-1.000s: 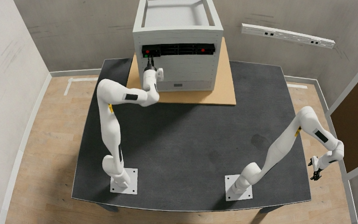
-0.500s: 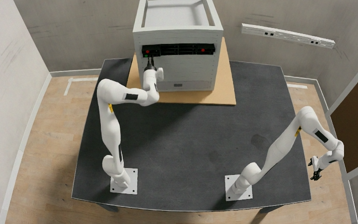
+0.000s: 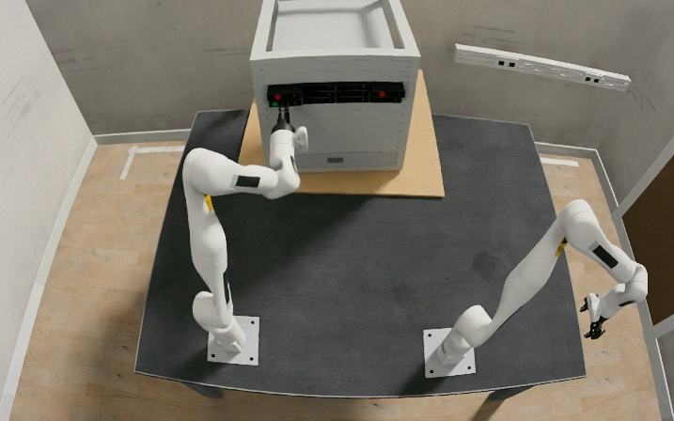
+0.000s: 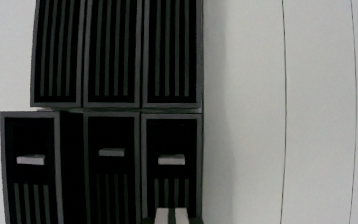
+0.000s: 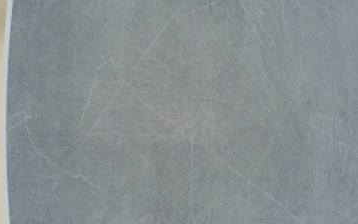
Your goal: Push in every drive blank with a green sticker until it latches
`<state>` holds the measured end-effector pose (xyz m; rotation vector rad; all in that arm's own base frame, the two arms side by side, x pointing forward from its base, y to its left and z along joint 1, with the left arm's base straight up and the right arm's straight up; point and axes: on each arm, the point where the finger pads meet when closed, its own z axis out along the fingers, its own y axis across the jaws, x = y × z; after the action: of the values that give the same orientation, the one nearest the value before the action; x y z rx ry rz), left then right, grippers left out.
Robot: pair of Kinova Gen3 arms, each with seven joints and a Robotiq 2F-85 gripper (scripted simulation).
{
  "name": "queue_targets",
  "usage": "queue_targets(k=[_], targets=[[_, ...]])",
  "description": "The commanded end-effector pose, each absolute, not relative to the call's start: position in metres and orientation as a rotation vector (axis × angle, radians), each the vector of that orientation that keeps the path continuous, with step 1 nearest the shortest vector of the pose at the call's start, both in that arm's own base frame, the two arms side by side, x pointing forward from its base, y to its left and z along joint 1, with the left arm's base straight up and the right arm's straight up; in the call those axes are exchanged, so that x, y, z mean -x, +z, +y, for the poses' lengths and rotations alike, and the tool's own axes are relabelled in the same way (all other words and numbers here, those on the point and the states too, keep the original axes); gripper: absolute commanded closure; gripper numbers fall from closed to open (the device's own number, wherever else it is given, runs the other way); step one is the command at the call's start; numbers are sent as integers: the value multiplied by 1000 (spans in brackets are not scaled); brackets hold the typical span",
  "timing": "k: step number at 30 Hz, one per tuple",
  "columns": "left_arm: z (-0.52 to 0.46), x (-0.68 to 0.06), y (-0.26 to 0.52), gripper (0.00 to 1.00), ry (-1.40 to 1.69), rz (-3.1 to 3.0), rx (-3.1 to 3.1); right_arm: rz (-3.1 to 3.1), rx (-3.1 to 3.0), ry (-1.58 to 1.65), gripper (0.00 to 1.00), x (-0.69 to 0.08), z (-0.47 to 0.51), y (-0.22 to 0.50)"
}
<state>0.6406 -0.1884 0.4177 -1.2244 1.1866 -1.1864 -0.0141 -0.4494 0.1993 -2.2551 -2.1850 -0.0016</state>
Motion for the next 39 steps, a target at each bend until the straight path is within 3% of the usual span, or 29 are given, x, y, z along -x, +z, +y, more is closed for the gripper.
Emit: queue_targets(k=[1, 39], targets=[[-188, -641, 419, 903, -1188, 1184, 1223, -2186, 2256, 0, 2, 14, -450, 200], [-188, -647, 419, 903, -1188, 1184, 1223, -2186, 2256, 0, 2, 14, -450, 200]])
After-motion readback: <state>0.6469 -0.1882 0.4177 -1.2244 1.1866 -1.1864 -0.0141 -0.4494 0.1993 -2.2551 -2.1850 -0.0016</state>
